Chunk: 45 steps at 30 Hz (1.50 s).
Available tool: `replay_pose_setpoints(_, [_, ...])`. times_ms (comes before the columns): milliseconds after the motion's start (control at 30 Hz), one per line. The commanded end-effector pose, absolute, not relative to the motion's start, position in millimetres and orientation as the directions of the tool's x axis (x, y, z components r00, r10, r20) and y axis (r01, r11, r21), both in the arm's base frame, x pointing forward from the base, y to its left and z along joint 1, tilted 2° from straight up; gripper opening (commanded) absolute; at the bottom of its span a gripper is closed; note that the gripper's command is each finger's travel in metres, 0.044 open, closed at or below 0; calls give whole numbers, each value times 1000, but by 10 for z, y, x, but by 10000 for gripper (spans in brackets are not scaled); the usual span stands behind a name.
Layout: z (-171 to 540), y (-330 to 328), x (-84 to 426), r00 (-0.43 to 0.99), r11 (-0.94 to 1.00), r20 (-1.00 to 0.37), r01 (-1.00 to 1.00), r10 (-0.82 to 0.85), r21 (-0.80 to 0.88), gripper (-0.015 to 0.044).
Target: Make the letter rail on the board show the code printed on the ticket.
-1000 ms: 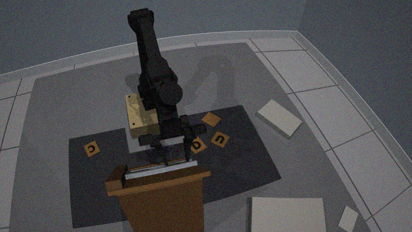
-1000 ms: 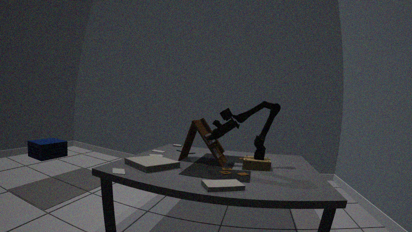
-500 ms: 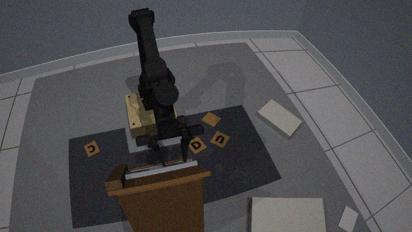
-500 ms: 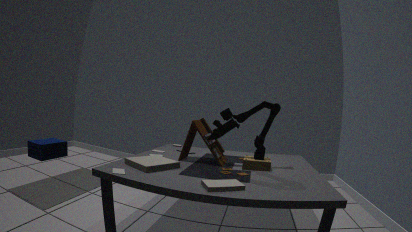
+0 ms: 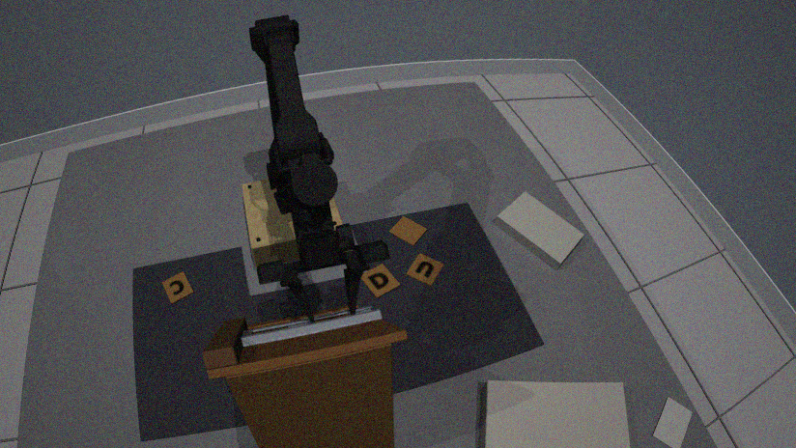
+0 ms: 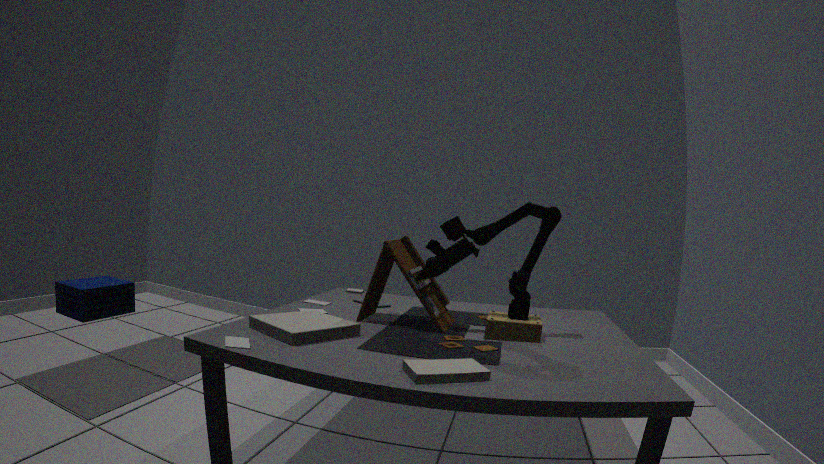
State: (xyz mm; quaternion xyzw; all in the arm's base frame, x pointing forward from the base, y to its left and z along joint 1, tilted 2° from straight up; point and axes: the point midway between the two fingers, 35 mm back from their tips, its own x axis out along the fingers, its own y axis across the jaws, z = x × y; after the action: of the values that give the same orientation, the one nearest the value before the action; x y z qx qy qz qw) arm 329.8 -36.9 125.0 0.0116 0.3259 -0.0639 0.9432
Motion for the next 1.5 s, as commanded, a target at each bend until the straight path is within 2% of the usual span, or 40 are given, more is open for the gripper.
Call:
replay_pose_setpoints(0, [1254,-384,3297,781,992,-615,123,-109,-21,0])
replay_pose_setpoints(1467, [1259,-608,3270,781,992,-615,123,-111,-23,0])
